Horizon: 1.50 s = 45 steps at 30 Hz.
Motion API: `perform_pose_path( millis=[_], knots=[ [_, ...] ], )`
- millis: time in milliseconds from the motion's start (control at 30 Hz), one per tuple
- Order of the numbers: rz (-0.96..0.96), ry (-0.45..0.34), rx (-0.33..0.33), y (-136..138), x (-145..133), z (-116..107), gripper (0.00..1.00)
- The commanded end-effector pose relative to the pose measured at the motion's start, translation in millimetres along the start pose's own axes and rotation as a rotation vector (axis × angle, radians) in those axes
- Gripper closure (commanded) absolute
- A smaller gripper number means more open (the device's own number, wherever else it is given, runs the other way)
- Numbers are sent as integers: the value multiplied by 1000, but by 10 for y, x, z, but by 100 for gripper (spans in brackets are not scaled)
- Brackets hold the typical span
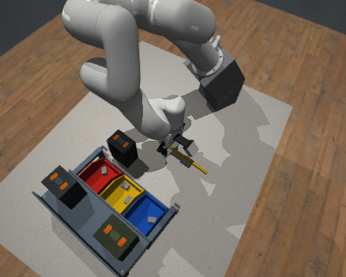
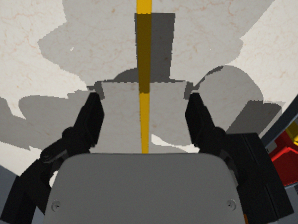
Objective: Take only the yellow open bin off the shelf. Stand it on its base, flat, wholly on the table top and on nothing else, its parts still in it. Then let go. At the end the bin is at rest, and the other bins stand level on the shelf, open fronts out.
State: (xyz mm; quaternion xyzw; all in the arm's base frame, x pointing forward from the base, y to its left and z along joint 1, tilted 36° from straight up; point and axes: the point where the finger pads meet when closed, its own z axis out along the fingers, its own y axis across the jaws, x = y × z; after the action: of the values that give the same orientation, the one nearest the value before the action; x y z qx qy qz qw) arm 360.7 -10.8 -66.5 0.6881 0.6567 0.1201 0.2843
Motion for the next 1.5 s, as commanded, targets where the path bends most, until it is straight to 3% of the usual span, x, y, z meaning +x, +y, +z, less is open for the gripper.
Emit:
perform_pose_path(
  millis=[0,100,267,667,833,1233,1400,1467],
  knots=[
    [0,1,0,1,2,-3,0],
    [0,1,0,1,2,-3,0],
    [0,1,0,1,2,-503,0],
    [0,1,0,1,2,-503,0],
    [0,1,0,1,2,-1051,0],
    [0,1,0,1,2,-1051,0],
    [0,1,-1,4,2,-1330,0],
    [0,1,-1,4,2,-1330,0]
  ],
)
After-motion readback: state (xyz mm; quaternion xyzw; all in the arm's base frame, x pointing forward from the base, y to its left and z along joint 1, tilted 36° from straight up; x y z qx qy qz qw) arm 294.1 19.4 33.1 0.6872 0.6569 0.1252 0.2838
